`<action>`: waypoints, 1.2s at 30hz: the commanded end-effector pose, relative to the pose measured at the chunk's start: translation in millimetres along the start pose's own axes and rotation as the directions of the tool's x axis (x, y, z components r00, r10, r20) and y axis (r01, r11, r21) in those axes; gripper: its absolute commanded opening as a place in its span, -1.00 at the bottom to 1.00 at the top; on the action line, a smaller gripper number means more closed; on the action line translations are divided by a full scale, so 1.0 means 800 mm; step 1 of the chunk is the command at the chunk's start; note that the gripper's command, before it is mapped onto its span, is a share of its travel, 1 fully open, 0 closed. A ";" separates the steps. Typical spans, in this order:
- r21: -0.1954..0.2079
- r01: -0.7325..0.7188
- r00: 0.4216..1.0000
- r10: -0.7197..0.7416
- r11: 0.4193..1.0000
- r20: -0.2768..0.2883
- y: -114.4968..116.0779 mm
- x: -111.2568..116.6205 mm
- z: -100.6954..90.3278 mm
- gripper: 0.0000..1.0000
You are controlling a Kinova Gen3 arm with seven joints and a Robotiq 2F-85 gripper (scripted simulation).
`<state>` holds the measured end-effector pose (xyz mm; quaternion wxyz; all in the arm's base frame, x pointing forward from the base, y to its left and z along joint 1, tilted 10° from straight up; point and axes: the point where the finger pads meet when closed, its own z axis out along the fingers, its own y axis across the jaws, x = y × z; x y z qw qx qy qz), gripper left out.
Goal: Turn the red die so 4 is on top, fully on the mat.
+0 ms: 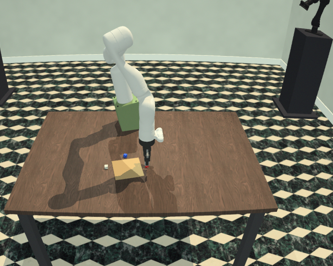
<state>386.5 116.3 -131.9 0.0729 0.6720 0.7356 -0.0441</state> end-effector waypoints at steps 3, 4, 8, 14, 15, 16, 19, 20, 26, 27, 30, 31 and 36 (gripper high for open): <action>-0.002 0.000 1.000 0.000 1.000 -0.001 0.001 0.000 -0.001 -0.39; -0.002 0.000 1.000 0.000 1.000 -0.001 0.001 0.000 -0.001 -0.39; -0.002 0.000 1.000 0.000 1.000 -0.001 0.001 0.000 -0.001 -0.39; -0.002 0.000 1.000 0.000 1.000 -0.001 0.001 0.000 -0.001 -0.39; -0.002 0.000 1.000 0.000 1.000 -0.001 0.001 0.000 -0.001 -0.39; -0.002 0.000 1.000 0.000 1.000 -0.001 0.001 0.000 -0.001 -0.39; -0.002 0.000 1.000 0.000 1.000 -0.001 0.001 0.000 -0.001 -0.39; -0.002 0.000 1.000 0.000 1.000 -0.001 0.001 0.000 -0.001 -0.39; -0.002 0.000 1.000 0.000 1.000 -0.001 0.001 0.000 0.001 -0.39; -0.002 0.000 1.000 0.000 1.000 -0.001 0.001 0.000 0.002 -0.39; -0.002 0.000 1.000 0.000 1.000 -0.001 0.001 0.000 0.005 -0.39; -0.002 0.000 1.000 0.000 1.000 -0.001 0.001 0.000 0.006 -0.39; -0.002 0.000 1.000 0.000 1.000 -0.001 0.001 0.000 0.013 -0.39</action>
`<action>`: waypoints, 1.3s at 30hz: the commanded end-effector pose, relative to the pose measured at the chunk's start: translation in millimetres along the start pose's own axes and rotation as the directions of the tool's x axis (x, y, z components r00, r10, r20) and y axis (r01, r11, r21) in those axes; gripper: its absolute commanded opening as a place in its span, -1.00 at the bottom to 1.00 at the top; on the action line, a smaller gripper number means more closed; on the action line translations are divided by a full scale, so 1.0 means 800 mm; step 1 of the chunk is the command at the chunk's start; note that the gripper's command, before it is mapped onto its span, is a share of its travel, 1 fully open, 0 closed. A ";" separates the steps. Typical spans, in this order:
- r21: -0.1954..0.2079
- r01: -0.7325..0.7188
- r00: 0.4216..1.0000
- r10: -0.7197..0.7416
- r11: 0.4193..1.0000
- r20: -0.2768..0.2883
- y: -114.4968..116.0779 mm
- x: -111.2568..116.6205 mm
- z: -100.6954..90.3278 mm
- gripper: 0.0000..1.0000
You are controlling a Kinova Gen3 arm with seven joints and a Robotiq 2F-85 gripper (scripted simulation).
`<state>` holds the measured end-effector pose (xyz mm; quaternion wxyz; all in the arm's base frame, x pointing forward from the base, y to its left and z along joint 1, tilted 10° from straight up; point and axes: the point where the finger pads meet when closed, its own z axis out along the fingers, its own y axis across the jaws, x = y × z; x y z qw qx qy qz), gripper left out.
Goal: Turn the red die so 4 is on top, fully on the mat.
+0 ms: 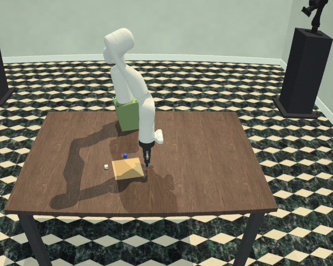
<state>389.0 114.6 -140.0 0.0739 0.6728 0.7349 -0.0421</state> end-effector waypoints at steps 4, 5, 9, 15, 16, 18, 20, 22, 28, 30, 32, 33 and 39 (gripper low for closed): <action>0.003 0.002 1.000 -0.002 1.000 0.001 -0.002 0.001 0.008 -0.39; 0.003 0.002 1.000 -0.002 1.000 0.001 -0.002 0.001 0.009 -0.39; 0.003 0.002 1.000 -0.002 1.000 0.001 -0.002 0.001 0.014 -0.39; 0.003 0.002 1.000 -0.002 1.000 0.001 -0.002 0.001 0.016 -0.39; 0.003 0.002 1.000 -0.002 1.000 0.001 -0.002 0.001 0.016 -0.39; 0.003 0.002 1.000 -0.002 1.000 0.001 -0.002 0.001 0.016 -0.39; 0.003 0.002 1.000 -0.002 1.000 0.001 -0.002 0.001 0.016 -0.39; 0.003 0.002 1.000 -0.002 1.000 0.001 -0.002 0.001 0.016 -0.39; 0.003 0.002 1.000 -0.002 1.000 0.001 -0.002 0.001 0.016 -0.39; 0.003 0.002 1.000 -0.002 1.000 0.001 -0.002 0.001 0.016 -0.39; 0.003 0.002 1.000 -0.002 1.000 0.001 -0.002 0.001 0.016 -0.39; 0.003 0.002 1.000 -0.002 1.000 0.001 -0.002 0.001 0.016 -0.39; 0.003 0.002 1.000 -0.002 1.000 0.001 -0.002 0.001 0.016 -0.39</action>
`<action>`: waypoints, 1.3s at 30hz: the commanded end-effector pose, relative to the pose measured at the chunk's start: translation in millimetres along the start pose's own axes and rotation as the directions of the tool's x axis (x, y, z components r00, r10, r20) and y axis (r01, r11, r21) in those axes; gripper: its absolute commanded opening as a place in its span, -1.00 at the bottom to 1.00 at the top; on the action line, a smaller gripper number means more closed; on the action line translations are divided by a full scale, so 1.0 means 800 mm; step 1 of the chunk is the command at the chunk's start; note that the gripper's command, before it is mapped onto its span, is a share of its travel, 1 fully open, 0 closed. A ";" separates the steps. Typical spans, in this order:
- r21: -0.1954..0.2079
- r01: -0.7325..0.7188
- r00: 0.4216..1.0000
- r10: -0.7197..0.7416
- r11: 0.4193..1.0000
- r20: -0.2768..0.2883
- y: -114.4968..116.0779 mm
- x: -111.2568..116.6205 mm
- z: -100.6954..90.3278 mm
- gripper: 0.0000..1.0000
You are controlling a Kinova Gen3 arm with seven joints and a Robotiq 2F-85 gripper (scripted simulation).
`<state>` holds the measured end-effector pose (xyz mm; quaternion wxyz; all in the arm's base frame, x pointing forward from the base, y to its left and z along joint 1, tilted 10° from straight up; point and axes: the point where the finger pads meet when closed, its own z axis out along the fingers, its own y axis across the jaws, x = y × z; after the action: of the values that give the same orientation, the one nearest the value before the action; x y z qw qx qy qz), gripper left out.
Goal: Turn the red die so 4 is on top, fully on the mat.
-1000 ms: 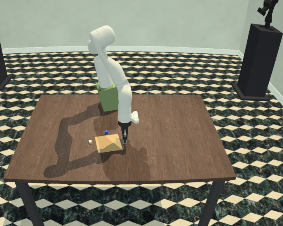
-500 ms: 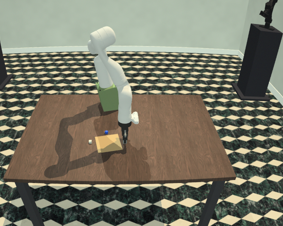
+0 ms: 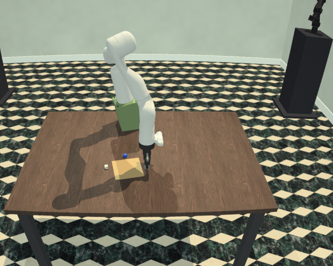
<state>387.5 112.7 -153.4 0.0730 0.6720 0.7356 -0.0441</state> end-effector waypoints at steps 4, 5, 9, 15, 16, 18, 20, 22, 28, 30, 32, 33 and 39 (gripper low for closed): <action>-0.002 0.000 1.000 0.000 1.000 -0.001 0.001 0.000 -0.001 -0.39; -0.002 0.000 1.000 0.000 1.000 -0.001 0.001 0.000 -0.001 -0.39; -0.002 0.000 1.000 0.000 1.000 -0.001 0.001 0.000 -0.001 -0.39; -0.002 0.000 1.000 0.000 1.000 -0.001 0.001 0.000 -0.001 -0.78; -0.002 0.000 1.000 0.000 1.000 -0.001 0.001 0.000 -0.001 -0.78; -0.002 0.000 1.000 0.000 1.000 -0.001 0.001 0.000 -0.001 -0.78; -0.002 0.000 1.000 0.000 1.000 -0.001 0.001 0.000 -0.001 -0.78; -0.002 0.000 1.000 0.000 1.000 -0.001 0.001 0.000 -0.001 -0.78; -0.002 0.000 1.000 0.000 1.000 -0.001 0.001 0.000 -0.001 -0.78; -0.002 0.000 1.000 0.000 1.000 -0.001 0.001 0.000 -0.001 -0.78; -0.002 0.000 1.000 0.000 1.000 -0.001 0.001 0.000 -0.001 -0.78; -0.002 0.000 1.000 0.000 1.000 -0.001 0.001 0.000 -0.001 -0.78; -0.002 0.000 1.000 0.000 1.000 -0.001 0.001 0.000 -0.001 -0.78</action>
<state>387.5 112.8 -153.2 0.0730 0.6720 0.7356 -0.0441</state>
